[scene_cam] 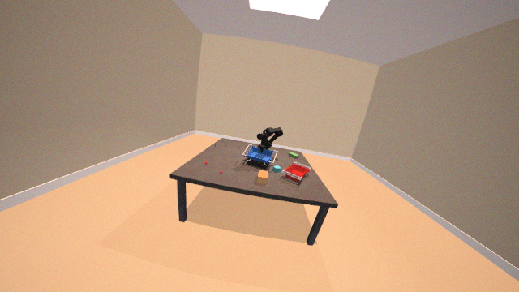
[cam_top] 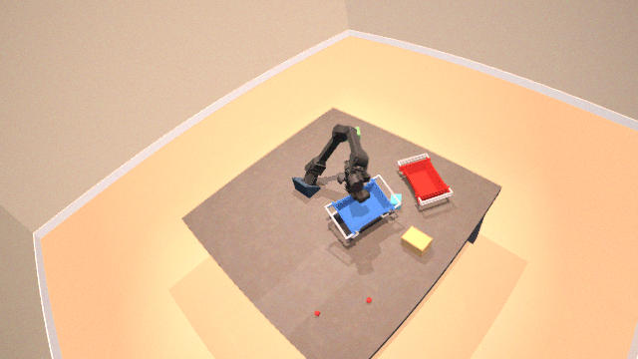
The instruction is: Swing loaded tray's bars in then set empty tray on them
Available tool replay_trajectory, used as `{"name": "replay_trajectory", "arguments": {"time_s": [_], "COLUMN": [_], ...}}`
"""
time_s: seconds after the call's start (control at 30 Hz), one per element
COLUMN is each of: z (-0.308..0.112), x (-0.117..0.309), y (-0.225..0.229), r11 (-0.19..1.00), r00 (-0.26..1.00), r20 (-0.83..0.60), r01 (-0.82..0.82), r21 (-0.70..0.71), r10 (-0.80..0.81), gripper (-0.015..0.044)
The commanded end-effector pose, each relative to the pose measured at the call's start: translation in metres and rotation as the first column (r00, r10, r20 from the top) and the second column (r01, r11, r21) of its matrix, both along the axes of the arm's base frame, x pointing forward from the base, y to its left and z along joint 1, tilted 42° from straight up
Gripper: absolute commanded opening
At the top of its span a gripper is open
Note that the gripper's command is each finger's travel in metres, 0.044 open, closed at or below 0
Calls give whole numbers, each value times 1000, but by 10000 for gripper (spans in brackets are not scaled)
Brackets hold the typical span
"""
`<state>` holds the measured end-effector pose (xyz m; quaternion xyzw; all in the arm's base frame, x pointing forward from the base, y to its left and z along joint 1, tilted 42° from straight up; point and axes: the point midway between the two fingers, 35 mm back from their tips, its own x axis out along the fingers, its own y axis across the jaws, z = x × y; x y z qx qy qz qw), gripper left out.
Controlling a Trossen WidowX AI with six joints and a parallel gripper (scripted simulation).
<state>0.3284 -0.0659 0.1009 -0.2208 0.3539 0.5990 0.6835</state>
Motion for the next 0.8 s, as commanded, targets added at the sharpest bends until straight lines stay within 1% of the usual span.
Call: {"name": "replay_trajectory", "arguments": {"time_s": [0.0, 0.77], "z": [-4, -10], "x": [-4, -11], "y": [4, 8], "r11": [1000, 1000], "r00": [1000, 1000], "r20": [0, 0], "r01": [-17, -20], "r21": [6, 7], "r10": [17, 20], "gripper": [0, 0]}}
